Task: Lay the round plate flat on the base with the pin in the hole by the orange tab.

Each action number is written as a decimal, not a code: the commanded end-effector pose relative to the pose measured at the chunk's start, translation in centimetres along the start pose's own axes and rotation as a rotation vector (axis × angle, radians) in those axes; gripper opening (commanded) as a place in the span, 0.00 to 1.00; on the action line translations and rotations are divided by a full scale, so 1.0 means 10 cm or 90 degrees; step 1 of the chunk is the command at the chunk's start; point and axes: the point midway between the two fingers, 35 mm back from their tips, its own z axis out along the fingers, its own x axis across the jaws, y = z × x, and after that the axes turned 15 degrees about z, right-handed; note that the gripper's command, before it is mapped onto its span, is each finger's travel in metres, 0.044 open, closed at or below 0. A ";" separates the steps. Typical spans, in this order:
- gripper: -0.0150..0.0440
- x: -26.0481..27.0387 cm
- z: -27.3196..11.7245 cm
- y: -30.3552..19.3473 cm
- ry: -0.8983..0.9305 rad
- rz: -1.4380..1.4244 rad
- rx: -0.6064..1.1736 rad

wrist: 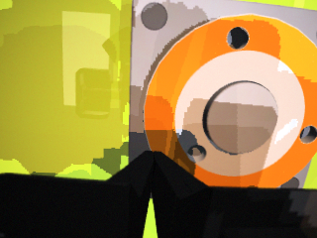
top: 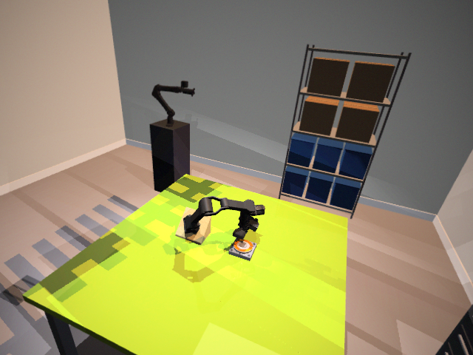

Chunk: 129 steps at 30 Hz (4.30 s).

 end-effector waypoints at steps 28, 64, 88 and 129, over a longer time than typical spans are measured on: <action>0.25 -0.24 0.02 -0.15 -0.003 -0.004 -0.003; 0.25 -0.49 0.02 -0.16 -0.004 -0.004 -0.002; 0.25 -0.65 0.02 -0.09 -0.004 -0.004 -0.002; 0.25 -0.90 -0.03 0.27 -0.005 -0.004 -0.003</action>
